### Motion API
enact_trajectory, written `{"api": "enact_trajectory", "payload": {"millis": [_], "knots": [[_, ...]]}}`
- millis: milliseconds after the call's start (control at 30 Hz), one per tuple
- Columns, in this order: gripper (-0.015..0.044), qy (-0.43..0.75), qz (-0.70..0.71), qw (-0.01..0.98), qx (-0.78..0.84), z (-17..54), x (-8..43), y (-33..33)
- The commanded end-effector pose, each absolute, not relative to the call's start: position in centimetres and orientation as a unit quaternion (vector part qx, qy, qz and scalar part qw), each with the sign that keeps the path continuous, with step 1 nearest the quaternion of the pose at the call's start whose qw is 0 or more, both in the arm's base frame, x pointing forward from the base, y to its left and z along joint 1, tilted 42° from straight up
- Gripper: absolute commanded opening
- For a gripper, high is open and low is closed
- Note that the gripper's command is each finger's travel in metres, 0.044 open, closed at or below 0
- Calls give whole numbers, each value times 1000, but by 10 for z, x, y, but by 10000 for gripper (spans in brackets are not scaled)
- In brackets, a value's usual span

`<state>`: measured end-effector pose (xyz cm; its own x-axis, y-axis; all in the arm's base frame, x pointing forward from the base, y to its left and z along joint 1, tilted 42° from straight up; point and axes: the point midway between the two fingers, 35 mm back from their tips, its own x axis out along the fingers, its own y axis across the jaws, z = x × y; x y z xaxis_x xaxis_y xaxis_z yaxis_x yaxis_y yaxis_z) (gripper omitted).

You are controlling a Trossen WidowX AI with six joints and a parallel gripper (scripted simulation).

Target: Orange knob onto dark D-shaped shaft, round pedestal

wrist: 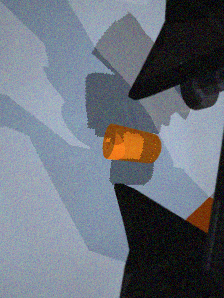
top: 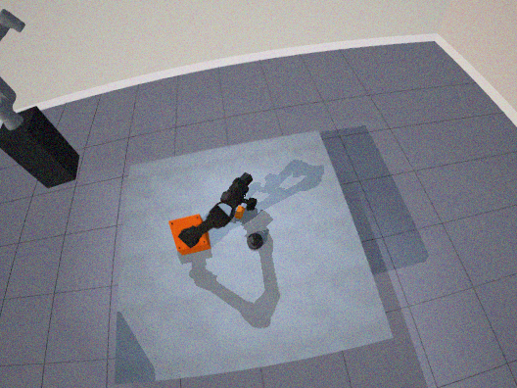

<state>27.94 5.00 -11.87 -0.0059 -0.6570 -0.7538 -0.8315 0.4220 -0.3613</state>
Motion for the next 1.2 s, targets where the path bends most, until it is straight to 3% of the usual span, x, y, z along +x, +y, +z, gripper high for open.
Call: {"api": "enact_trajectory", "payload": {"millis": [0, 433, 700, 1033, 1167], "knots": [[440, 705, 95, 459, -533, -126, 277, 43], [440, 705, 94, 458, -533, -139, 276, 30], [240, 705, 94, 458, -533, -139, 276, 30], [240, 705, 94, 458, -533, -139, 276, 30], [213, 705, 94, 458, -533, -139, 276, 30]]}}
